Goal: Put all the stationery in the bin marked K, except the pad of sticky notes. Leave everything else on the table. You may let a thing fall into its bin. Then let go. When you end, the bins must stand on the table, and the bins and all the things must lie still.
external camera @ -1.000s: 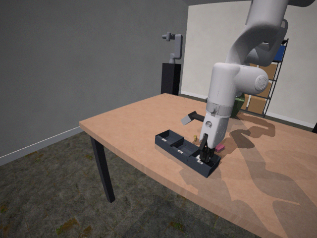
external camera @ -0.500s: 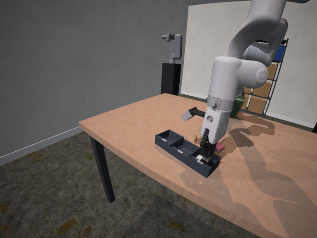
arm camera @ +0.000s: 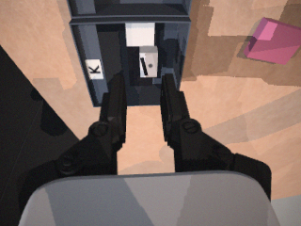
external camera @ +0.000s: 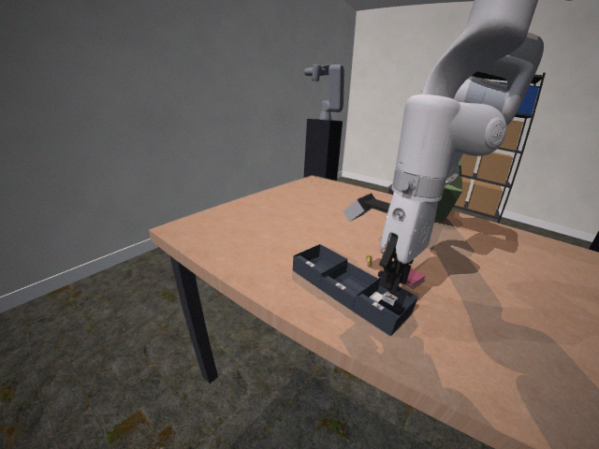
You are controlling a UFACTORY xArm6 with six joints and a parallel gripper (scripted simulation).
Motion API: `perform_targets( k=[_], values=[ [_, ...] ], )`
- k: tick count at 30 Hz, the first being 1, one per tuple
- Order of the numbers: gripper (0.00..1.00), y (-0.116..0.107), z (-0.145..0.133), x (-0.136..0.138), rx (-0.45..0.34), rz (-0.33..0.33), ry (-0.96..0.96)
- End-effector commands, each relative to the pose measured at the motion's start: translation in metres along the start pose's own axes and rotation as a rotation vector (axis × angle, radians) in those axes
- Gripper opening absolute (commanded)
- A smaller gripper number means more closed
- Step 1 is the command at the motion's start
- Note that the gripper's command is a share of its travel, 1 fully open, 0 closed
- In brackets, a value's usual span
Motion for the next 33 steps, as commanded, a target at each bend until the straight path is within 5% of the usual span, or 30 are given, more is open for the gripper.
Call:
perform_targets(
  k=[1,2,33],
  values=[
    [0.29,-0.001,0.0,-0.001,0.0,0.002,0.0],
    [1.0,-0.005,0.0,-0.001,0.0,0.002,0.0],
    [1.0,-0.113,-0.001,-0.001,0.0,0.003,-0.001]
  ],
)
Point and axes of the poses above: the point where the finger pads meet when closed, its own y axis out along the fingers, its own x axis across the jaws, z = x × y, the point moved 2 cm from there along -y, back along the fingers, and after that the axes turned 6 degrees about y, right-handed, at the moved point
